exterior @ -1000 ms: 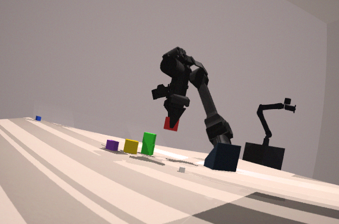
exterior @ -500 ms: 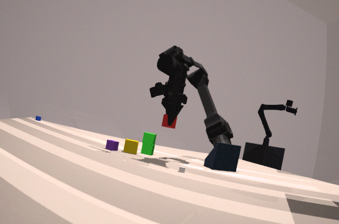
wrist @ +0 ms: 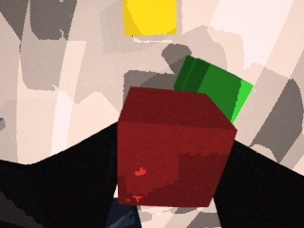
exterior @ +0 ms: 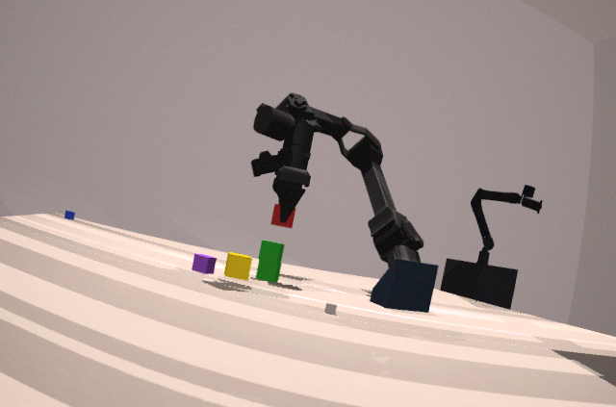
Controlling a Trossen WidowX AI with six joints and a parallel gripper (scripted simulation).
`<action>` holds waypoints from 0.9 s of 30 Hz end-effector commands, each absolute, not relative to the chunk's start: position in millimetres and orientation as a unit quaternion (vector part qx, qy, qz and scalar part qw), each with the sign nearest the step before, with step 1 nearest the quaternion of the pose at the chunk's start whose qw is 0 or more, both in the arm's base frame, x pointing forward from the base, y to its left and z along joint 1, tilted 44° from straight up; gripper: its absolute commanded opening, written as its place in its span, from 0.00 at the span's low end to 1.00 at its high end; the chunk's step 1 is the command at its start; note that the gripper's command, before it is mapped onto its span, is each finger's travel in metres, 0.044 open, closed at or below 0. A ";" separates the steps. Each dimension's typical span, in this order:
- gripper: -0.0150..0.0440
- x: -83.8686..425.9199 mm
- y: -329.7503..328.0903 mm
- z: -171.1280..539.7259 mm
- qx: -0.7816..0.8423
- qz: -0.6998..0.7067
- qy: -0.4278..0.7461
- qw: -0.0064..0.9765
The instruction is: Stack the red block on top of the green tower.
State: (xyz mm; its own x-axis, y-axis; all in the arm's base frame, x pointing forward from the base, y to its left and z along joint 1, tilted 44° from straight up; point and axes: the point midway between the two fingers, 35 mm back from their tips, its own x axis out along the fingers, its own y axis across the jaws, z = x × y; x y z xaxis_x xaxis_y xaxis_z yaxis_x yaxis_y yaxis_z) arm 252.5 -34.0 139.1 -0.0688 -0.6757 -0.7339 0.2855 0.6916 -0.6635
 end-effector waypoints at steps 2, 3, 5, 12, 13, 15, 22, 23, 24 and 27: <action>0.25 249.4 -60.3 165.4 -0.157 -0.366 0.631 0.665; 0.25 248.2 -64.1 168.9 -0.157 -0.367 0.631 0.665; 0.25 247.2 -67.1 171.7 -0.158 -0.368 0.631 0.665; 0.25 246.4 -71.8 166.4 -0.158 -0.368 0.631 0.665; 0.25 246.3 -72.2 166.0 -0.158 -0.368 0.631 0.665; 0.25 246.3 -73.5 164.5 -0.158 -0.368 0.631 0.665; 0.25 244.9 -88.7 148.7 -0.158 -0.368 0.630 0.665; 0.25 244.6 -90.9 146.5 -0.158 -0.368 0.630 0.665; 0.25 244.3 -92.2 145.2 -0.158 -0.369 0.630 0.665; 0.25 244.3 -92.6 144.8 -0.158 -0.369 0.630 0.665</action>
